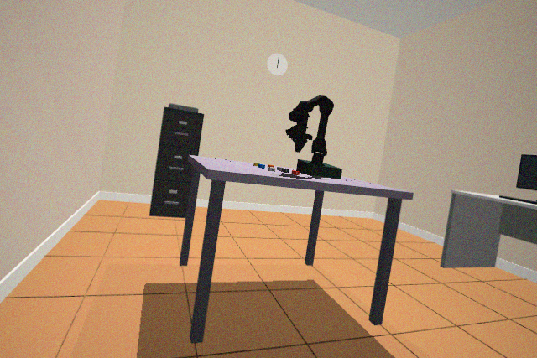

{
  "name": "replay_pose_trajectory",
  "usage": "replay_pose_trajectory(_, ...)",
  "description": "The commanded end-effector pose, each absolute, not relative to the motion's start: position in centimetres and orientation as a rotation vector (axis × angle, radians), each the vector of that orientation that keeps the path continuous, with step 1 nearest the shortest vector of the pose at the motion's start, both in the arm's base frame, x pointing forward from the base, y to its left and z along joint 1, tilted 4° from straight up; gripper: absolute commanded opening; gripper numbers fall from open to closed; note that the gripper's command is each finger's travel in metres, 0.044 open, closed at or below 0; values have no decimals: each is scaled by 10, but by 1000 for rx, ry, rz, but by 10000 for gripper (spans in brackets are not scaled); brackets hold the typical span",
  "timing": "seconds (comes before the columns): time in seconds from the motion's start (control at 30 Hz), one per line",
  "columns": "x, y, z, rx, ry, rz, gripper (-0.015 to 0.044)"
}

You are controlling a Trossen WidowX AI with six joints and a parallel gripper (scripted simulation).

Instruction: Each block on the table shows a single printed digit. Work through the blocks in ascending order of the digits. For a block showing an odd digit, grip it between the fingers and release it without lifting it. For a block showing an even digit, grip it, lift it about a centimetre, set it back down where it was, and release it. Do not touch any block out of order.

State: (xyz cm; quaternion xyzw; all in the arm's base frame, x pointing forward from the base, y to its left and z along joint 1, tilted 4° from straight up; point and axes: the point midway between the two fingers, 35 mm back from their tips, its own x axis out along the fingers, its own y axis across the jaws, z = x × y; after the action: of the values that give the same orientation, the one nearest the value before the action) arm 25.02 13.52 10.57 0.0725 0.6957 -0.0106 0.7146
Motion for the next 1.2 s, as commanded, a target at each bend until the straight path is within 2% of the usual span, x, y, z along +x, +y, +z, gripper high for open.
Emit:
replay_pose_trajectory(0.0, 259, 132, 108, 159, 1543, -18, 120)
replay_pose_trajectory(0.23, 355, 78, 107, 154, 1535, -22, 120)
replay_pose_trajectory(0.47, 364, 70, 106, 154, 1534, -22, 120)
replay_pose_trajectory(0.7, 367, 76, 28, 155, 1534, -22, 304)
replay_pose_trajectory(0.83, 367, 77, 25, 154, 1534, -22, 400)
replay_pose_trajectory(1.17, 368, 78, 13, 155, 1534, -21, 400)
